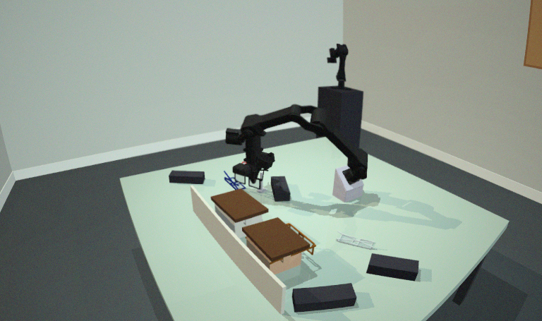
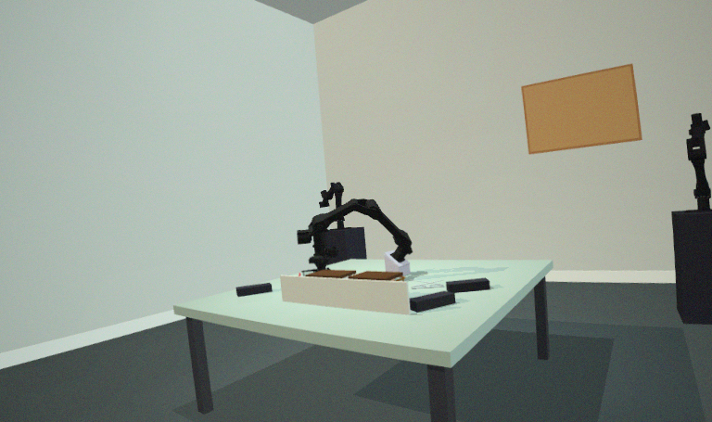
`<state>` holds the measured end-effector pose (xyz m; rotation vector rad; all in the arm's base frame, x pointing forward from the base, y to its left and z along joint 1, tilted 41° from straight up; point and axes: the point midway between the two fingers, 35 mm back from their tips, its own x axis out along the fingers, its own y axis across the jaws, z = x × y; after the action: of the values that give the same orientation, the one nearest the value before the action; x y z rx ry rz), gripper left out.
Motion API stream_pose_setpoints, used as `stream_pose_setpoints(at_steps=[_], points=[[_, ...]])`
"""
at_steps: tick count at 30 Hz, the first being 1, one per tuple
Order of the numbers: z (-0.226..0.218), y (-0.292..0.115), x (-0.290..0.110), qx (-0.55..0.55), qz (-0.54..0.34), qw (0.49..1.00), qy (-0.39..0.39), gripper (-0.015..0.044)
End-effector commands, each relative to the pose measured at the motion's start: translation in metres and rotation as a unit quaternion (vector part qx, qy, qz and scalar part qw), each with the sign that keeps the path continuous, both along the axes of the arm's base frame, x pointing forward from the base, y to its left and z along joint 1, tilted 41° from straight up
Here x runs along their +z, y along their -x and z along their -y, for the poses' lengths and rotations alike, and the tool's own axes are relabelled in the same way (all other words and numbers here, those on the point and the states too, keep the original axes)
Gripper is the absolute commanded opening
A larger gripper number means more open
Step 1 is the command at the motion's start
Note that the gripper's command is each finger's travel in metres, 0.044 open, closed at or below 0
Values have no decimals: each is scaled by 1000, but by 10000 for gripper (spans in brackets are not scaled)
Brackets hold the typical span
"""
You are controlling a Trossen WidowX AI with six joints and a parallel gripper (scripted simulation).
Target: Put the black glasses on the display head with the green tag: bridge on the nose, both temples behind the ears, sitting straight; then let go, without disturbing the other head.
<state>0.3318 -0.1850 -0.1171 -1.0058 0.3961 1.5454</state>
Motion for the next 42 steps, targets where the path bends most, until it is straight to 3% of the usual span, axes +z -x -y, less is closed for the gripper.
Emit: stream_pose_setpoints(at_steps=[1,42], points=[[2,-4,1,-4,4,1000,0,0],[9,-15,-4,-4,4,1000,0,0]])
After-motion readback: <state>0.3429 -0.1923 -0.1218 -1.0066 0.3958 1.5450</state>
